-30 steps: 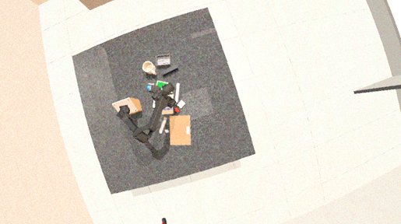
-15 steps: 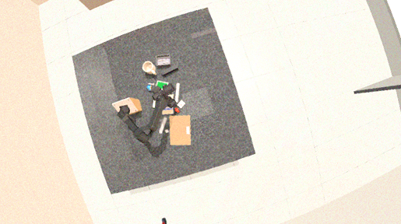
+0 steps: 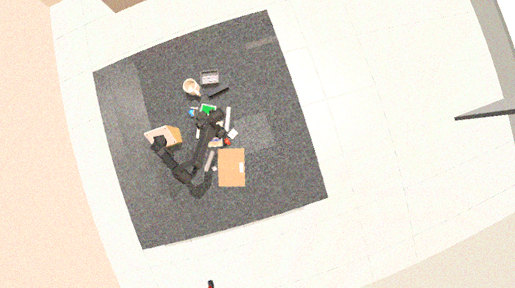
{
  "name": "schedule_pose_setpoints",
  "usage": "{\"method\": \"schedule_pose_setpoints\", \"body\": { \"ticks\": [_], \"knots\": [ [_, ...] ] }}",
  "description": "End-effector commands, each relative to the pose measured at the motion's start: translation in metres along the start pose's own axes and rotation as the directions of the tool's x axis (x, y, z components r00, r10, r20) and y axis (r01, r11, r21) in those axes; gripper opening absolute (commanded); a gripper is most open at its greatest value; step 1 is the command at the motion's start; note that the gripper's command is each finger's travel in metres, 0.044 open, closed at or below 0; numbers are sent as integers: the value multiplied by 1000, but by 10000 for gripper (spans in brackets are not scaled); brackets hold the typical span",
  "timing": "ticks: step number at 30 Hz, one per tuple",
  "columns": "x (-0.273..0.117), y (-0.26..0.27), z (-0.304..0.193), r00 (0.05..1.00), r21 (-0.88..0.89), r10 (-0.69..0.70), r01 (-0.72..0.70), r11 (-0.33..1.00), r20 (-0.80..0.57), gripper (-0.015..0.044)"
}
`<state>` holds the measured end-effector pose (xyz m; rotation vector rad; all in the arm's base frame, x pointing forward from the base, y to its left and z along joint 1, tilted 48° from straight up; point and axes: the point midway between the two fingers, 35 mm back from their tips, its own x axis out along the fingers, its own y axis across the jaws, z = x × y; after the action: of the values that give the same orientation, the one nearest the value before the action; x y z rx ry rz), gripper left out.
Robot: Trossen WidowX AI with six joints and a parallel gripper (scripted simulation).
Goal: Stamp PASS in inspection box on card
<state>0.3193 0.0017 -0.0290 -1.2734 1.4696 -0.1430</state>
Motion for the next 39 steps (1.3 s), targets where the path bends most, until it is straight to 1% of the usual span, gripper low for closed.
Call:
{"method": "schedule_pose_setpoints", "body": {
  "ticks": [1, 39],
  "knots": [
    [3, 1, -1, 1000, -10, -4, 4, 1000, -2, 0],
    [14, 2, -3, 1000, -10, -5, 5, 1000, -3, 0]
  ]
}}
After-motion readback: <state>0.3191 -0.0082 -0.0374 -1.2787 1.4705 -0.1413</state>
